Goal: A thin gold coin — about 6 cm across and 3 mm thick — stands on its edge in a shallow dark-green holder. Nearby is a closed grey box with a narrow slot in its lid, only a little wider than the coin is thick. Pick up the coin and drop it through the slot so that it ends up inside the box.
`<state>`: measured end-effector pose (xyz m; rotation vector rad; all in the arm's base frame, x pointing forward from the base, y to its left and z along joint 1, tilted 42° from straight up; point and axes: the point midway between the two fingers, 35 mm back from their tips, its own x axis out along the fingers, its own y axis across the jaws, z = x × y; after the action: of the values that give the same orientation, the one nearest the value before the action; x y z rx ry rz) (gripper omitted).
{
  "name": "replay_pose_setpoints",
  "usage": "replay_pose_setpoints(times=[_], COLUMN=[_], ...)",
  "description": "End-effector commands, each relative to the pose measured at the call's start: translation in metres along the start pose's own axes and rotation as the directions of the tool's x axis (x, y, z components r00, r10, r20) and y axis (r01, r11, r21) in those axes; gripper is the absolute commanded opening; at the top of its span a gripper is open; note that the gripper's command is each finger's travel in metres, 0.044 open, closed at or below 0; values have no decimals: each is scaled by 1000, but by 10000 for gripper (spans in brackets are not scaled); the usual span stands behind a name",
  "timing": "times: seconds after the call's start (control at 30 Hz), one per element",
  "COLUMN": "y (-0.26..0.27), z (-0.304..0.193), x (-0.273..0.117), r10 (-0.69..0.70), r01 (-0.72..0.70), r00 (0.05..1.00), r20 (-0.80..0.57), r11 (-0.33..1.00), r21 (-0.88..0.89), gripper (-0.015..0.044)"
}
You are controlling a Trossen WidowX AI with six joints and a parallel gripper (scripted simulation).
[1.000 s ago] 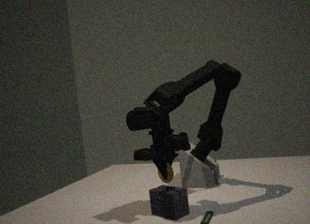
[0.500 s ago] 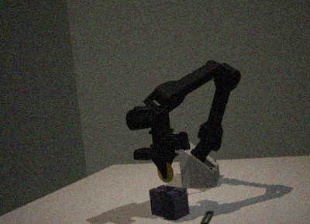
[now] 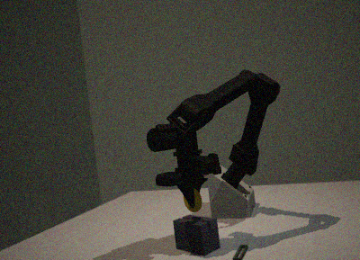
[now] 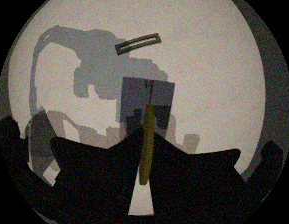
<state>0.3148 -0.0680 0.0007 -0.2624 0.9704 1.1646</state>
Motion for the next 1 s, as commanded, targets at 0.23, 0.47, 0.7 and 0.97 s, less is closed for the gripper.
replay_pose_setpoints(times=[0.23, 0.47, 0.7, 0.97], y=[-1, -1, 0, 1], z=[1, 1, 0, 0], x=[-1, 0, 3, 7], r10=[-3, -3, -2, -2], r01=[3, 3, 2, 2], r00=[1000, 1000, 1000, 1000], r20=[0, 0, 0, 0], r11=[1000, 1000, 1000, 1000], r21=[-2, -2, 1, 5], gripper=[0, 0, 0, 0])
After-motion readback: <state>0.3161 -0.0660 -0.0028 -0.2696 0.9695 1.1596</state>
